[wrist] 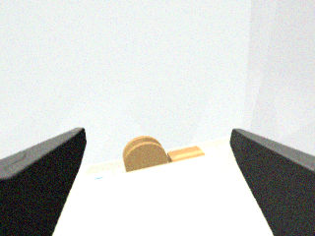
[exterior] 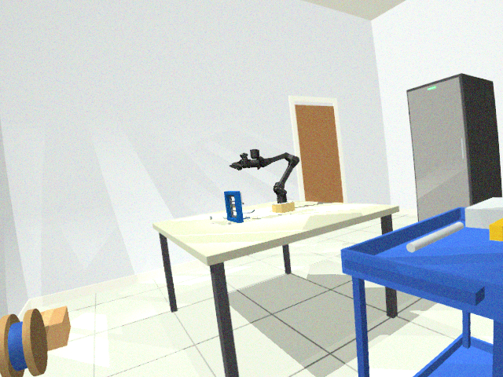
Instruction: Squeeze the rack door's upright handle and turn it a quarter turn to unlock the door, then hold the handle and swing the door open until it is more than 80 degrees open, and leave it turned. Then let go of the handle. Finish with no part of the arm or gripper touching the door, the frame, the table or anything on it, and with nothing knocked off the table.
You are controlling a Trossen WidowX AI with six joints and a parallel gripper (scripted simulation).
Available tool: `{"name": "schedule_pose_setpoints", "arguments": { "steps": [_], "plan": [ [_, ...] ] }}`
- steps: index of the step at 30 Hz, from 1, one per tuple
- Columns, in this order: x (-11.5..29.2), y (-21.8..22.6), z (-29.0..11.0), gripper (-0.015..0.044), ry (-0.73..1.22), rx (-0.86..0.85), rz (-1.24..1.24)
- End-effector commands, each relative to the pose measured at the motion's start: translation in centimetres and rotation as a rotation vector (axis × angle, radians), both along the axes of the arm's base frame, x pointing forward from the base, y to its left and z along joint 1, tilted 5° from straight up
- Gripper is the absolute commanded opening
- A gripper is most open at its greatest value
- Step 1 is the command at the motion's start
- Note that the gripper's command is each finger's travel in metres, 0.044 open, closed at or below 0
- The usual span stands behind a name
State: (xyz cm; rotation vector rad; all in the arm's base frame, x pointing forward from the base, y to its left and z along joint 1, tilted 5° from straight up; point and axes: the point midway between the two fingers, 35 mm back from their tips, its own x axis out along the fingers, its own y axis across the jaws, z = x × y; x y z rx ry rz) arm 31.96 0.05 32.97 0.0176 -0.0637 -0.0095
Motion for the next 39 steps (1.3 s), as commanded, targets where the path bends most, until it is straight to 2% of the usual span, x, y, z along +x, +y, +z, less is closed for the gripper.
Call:
{"name": "schedule_pose_setpoints", "arguments": {
  "steps": [1,4,21,39],
  "plan": [
    [0.1,0.0,0.0,0.0374,0.004,0.000,0.000],
    [0.8,0.2,-0.7,0.0295,0.065,-0.002,0.003],
    [4.3,1.4,-5.7,0.0295,0.513,-0.029,0.026],
    [4.5,2.7,-10.6,0.0295,0.986,-0.085,0.050]
  ]
}}
